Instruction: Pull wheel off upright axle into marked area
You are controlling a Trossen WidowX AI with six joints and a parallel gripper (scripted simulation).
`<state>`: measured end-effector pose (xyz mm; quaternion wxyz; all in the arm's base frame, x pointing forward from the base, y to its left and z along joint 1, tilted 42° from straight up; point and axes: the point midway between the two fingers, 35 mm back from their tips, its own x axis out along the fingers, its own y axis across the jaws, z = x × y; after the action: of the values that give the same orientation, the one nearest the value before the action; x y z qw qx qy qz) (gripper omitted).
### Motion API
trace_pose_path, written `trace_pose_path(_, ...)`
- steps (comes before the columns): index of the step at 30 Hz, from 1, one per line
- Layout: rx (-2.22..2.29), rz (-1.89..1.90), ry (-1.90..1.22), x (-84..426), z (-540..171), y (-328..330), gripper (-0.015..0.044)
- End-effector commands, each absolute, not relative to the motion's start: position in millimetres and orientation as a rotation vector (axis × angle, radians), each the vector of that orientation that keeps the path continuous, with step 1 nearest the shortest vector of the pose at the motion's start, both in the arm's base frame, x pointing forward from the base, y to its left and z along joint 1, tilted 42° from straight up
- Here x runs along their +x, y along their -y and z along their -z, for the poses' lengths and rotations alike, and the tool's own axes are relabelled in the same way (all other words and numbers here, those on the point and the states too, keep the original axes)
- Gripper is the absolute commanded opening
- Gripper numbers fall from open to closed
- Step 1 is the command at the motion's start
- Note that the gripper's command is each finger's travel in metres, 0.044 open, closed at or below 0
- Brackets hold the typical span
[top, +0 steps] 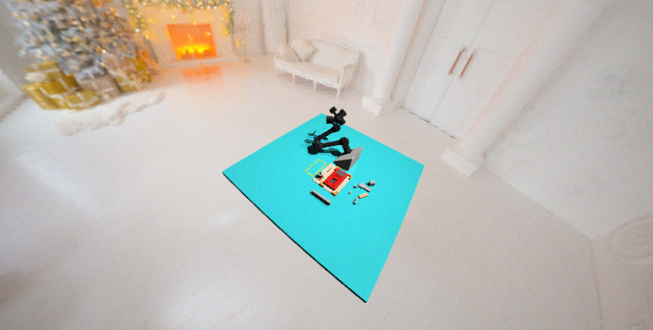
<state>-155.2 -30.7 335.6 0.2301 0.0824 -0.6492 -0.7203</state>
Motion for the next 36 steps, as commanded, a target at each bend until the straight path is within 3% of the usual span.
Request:
trace_pose_path(1, 0.224, 1.982, 1.788, -155.4, -335.9, 30.1, 0.0374)
trace_pose_path(4, 0.180, 1.981, 1.827, -158.6, -340.3, 21.0, 0.0300)
trace_pose_path(21, -0.517, 1.882, 2.328, -166.6, -378.0, -124.9, 0.0300)
trace_pose_path(36, -1.304, 1.676, 2.662, -103.6, -368.2, -256.0, 0.0300)
